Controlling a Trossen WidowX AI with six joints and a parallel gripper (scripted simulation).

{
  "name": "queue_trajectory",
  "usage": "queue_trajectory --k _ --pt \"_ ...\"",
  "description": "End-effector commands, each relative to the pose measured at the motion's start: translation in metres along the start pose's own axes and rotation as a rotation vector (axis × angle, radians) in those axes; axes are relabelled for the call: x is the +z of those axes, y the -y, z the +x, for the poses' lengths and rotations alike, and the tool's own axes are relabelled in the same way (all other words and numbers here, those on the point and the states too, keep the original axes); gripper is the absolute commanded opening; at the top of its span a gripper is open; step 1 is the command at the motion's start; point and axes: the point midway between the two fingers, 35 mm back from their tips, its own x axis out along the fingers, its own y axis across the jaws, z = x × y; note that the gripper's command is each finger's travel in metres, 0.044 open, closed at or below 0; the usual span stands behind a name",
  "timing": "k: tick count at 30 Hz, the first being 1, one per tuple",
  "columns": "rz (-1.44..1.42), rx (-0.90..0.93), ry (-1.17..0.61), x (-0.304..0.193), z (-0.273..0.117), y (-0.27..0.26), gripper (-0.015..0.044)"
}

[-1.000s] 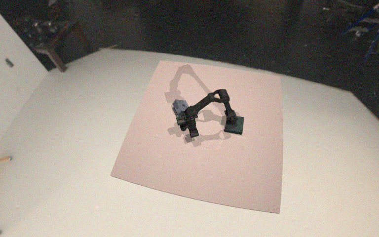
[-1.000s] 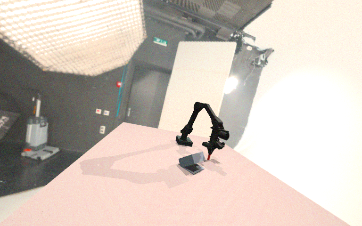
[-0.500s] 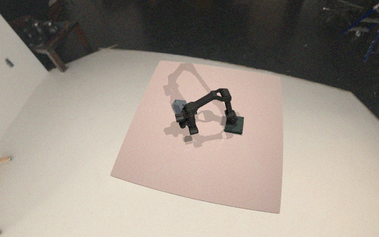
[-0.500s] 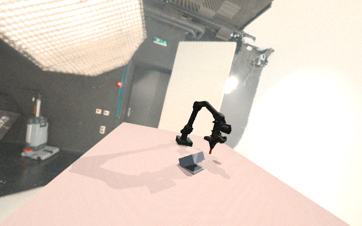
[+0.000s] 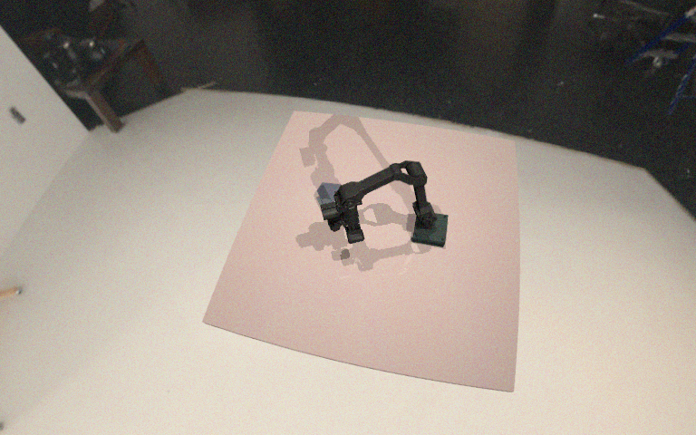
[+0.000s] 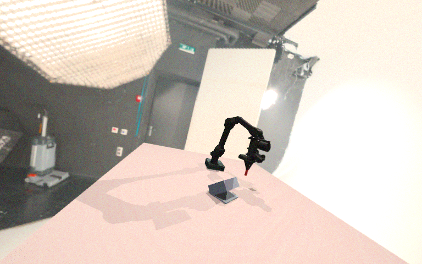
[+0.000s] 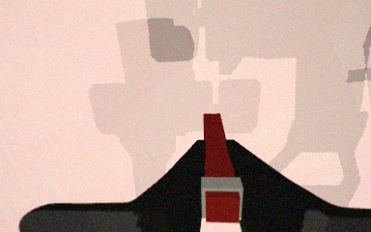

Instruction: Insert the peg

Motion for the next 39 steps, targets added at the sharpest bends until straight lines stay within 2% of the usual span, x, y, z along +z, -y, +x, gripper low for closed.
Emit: queue_trajectory --k 1,39 --pt "0.031 0.012 0.007 0.001 -0.003 0.005 0.0000" --pt "0.284 0.111 0.054 0.002 -0.004 0.049 0.0000"
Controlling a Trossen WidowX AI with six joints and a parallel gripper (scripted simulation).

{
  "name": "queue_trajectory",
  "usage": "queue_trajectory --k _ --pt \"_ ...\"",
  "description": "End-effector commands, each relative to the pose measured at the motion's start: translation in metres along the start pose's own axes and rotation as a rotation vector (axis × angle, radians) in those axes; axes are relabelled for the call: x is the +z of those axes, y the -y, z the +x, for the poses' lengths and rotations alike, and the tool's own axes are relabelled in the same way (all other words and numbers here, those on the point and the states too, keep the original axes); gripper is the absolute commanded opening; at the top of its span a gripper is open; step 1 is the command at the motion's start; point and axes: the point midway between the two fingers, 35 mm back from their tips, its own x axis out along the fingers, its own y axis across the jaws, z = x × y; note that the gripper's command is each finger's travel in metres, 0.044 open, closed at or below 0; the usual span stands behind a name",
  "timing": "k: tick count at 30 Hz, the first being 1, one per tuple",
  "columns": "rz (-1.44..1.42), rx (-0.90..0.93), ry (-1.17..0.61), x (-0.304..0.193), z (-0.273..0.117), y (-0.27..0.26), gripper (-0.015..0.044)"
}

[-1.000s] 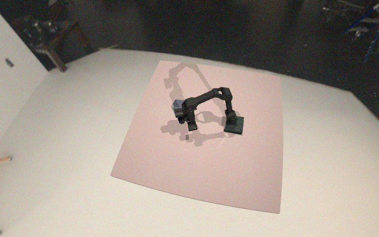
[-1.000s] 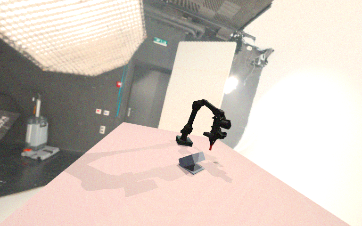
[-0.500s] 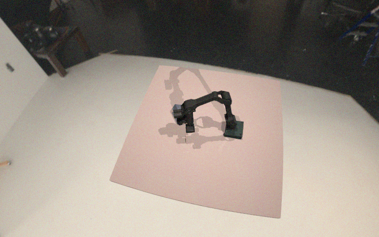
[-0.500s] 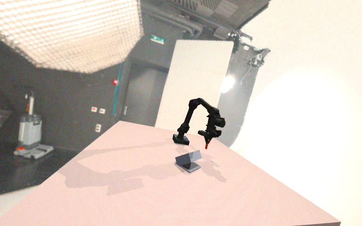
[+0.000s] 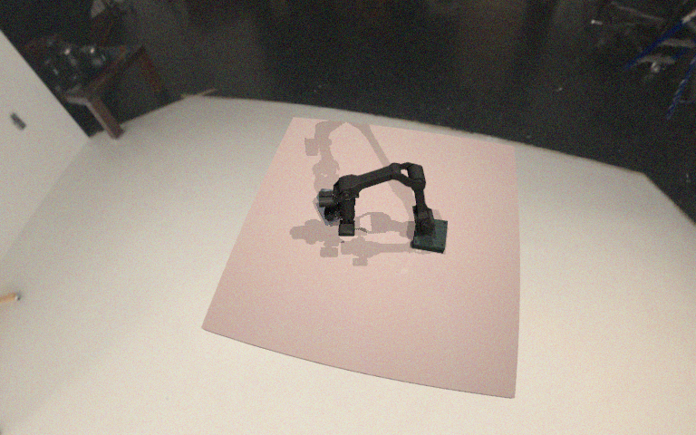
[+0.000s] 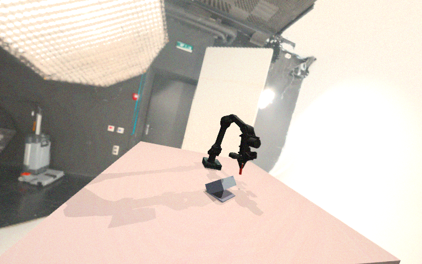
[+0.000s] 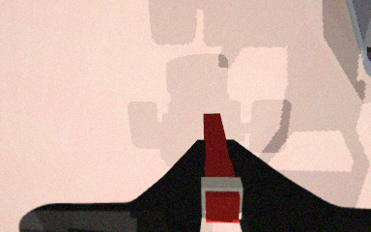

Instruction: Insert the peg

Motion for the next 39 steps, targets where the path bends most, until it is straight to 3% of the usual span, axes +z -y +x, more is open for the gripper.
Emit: queue_trajectory --k 1,39 --pt "0.035 0.017 0.001 -0.001 0.001 0.005 0.0000" --pt "0.280 0.114 0.063 0.006 -0.008 0.050 0.0000"
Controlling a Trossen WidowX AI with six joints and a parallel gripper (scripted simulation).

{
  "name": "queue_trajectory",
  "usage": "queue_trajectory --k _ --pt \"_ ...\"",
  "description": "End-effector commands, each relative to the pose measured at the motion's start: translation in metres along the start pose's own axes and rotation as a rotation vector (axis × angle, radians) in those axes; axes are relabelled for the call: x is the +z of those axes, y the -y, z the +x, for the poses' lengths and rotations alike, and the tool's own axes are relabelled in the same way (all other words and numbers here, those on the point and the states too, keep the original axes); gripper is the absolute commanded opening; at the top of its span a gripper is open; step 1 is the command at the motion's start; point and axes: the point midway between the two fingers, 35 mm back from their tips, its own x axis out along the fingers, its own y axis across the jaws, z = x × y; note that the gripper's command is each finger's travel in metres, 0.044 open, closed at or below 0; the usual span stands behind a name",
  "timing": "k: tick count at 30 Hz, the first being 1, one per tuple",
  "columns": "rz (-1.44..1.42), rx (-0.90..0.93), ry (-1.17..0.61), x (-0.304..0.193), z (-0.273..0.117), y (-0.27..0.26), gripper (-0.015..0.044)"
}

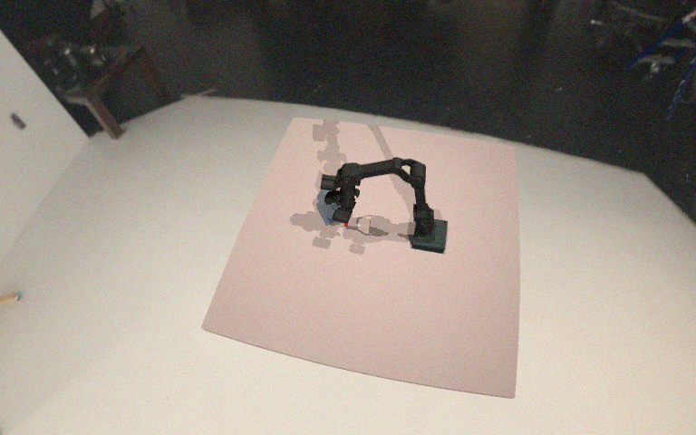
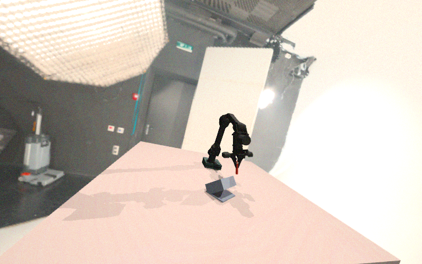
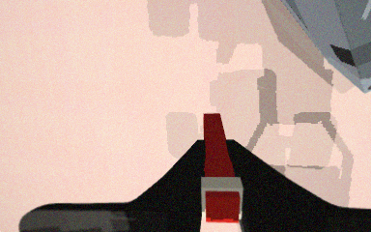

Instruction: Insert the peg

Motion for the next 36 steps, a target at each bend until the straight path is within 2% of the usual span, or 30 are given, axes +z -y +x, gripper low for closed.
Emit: queue_trajectory --k 1,36 --pt "0.035 0.017 0.002 0.000 0.000 0.005 0.0000" --pt "0.250 0.105 0.073 0.012 -0.015 0.045 0.0000"
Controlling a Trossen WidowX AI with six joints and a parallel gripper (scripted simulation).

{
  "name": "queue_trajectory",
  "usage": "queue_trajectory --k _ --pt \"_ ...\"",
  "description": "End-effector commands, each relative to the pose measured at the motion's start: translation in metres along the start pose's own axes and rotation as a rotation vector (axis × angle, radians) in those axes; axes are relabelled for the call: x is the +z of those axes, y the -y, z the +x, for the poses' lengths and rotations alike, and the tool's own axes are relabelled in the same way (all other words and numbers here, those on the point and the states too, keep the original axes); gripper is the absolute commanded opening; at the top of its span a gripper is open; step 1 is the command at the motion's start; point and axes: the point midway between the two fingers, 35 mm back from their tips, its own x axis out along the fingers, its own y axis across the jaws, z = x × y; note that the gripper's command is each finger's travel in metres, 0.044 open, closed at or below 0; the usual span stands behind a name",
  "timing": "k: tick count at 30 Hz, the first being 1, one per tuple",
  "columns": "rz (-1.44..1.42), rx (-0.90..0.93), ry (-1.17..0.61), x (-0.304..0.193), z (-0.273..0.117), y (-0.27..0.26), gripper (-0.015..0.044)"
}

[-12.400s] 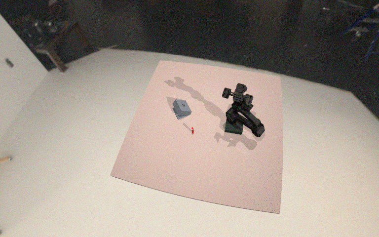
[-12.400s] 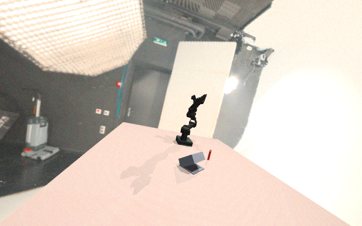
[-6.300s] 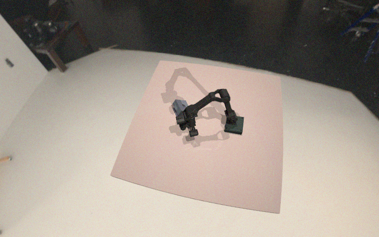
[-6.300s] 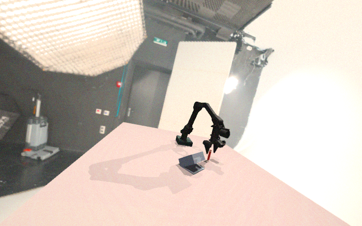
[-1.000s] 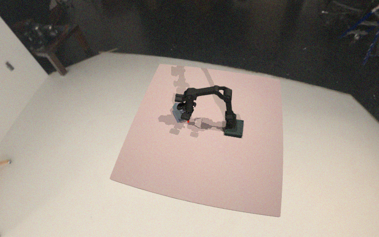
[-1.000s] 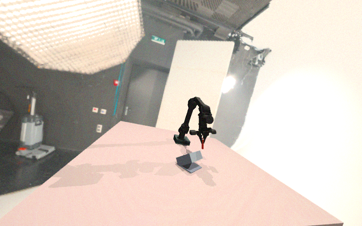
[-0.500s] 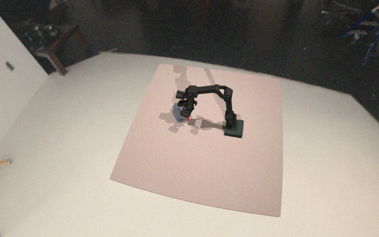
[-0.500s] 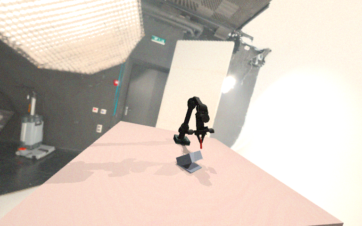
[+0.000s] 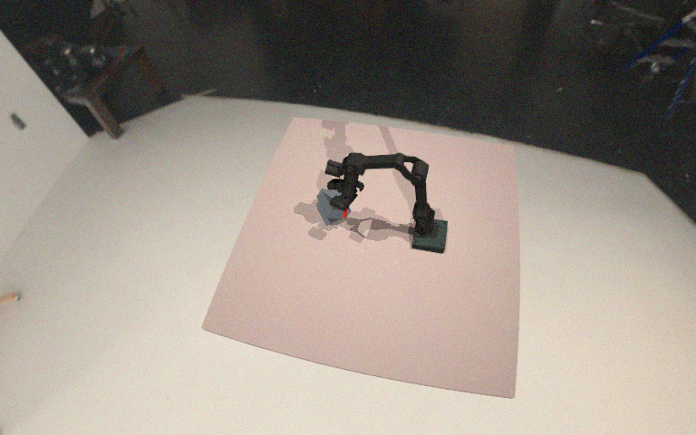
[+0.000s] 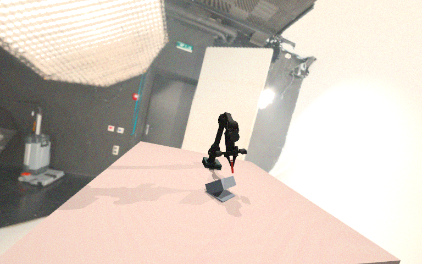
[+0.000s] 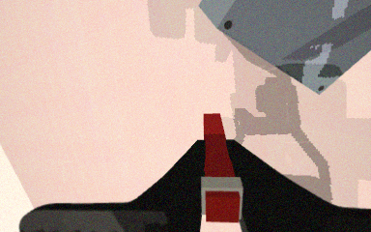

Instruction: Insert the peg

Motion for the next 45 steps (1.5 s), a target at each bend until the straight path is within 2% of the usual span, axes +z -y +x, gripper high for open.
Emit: queue_trajectory --k 1,45 --pt "0.034 0.016 0.004 0.001 -0.001 0.005 0.0000" --pt "0.288 0.130 0.108 0.021 -0.028 0.052 0.0000"
